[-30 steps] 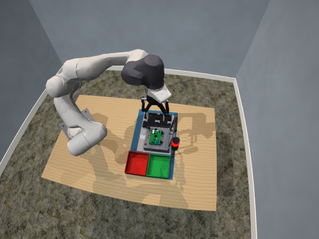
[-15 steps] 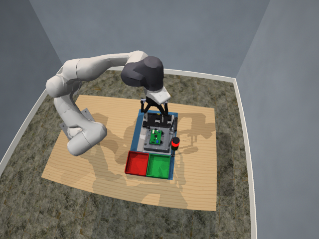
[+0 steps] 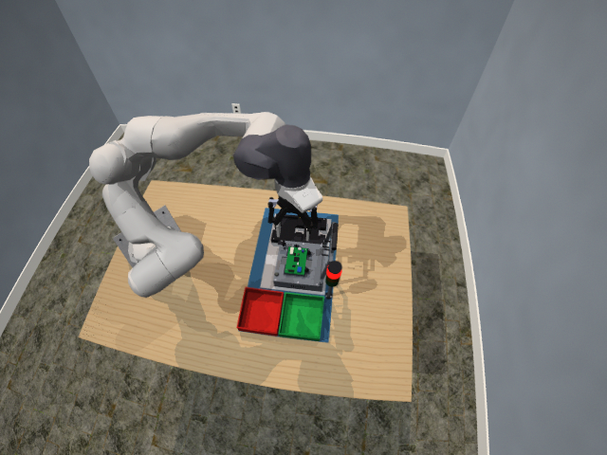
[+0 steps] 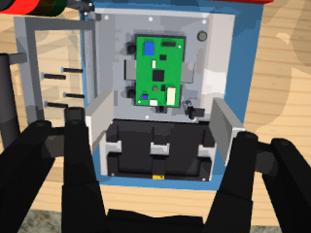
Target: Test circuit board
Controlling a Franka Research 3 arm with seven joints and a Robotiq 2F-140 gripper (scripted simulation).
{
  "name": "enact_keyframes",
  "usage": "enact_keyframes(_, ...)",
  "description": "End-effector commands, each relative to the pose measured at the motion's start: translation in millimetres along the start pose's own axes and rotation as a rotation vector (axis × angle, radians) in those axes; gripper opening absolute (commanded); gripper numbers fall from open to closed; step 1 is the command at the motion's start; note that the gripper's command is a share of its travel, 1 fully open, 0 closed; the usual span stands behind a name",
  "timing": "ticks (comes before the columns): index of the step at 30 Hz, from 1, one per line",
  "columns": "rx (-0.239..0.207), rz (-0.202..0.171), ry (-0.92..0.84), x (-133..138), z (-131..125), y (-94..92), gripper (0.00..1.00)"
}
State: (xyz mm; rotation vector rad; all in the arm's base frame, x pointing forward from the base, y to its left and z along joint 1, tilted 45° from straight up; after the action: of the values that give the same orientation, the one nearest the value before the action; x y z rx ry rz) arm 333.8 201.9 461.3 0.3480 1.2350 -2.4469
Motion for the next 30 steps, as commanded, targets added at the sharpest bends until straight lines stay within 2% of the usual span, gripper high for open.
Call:
enact_keyframes(1, 0.001, 0.019, -0.014, -4, 0, 16.1, 0.58)
enact_keyframes(11, 0.001, 0.019, -0.014, -6, 0, 79.3, 0.58)
enact_keyframes(13, 0.001, 0.019, -0.014, -6, 0, 79.3, 0.58)
enact_keyframes(19, 0.001, 0.019, -0.014, -6, 0, 111.1, 0.58)
enact_keyframes(24, 0.001, 0.019, -0.014, -7, 0, 125.3, 0.58)
enact_keyframes(30, 0.001, 0.019, -0.014, -7, 0, 129.2, 0.58)
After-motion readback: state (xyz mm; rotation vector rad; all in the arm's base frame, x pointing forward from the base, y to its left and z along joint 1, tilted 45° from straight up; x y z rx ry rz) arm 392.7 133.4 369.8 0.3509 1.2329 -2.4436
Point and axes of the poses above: the point where the finger pads meet when closed, its own y axis out along the fingers, its own x axis across the jaws, z = x × y, the point moved 8 cm from there along -y, back along the fingers, and after that the axes turned 13 degrees about -y, right-handed, at the moved point
